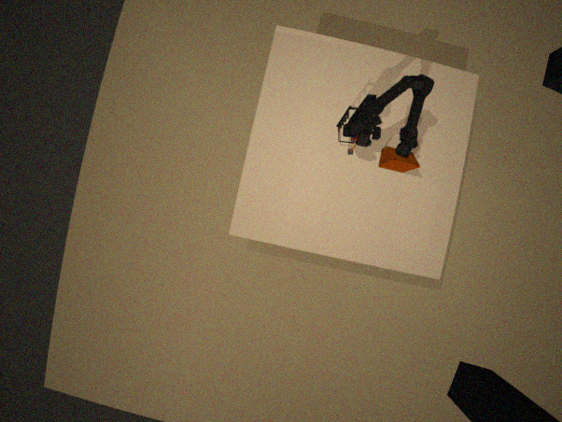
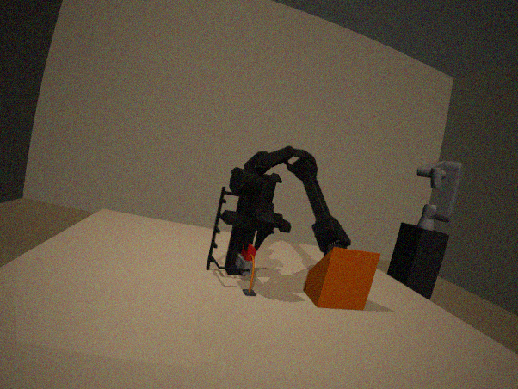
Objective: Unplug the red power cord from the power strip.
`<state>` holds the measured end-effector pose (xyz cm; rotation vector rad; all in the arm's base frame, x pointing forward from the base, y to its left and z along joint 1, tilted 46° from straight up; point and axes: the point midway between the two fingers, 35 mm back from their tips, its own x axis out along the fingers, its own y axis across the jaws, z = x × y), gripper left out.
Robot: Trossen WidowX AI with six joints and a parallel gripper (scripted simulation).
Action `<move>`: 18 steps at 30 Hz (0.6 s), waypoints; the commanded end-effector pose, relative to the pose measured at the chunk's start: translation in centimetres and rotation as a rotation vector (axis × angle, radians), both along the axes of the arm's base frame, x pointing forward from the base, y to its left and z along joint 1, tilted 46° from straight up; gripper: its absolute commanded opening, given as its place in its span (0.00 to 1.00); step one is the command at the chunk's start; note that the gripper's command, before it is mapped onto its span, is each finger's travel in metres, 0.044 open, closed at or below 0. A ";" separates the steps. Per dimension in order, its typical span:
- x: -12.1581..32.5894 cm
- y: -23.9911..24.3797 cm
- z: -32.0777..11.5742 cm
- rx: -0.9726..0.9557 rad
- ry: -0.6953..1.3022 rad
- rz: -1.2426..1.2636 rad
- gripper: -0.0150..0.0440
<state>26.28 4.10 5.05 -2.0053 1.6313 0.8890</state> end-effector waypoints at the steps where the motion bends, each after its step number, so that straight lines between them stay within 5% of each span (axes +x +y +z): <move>1: -0.2 1.0 -0.8 0.016 0.004 0.002 0.25; 18: -0.9 3.1 -2.6 0.019 0.004 0.005 0.25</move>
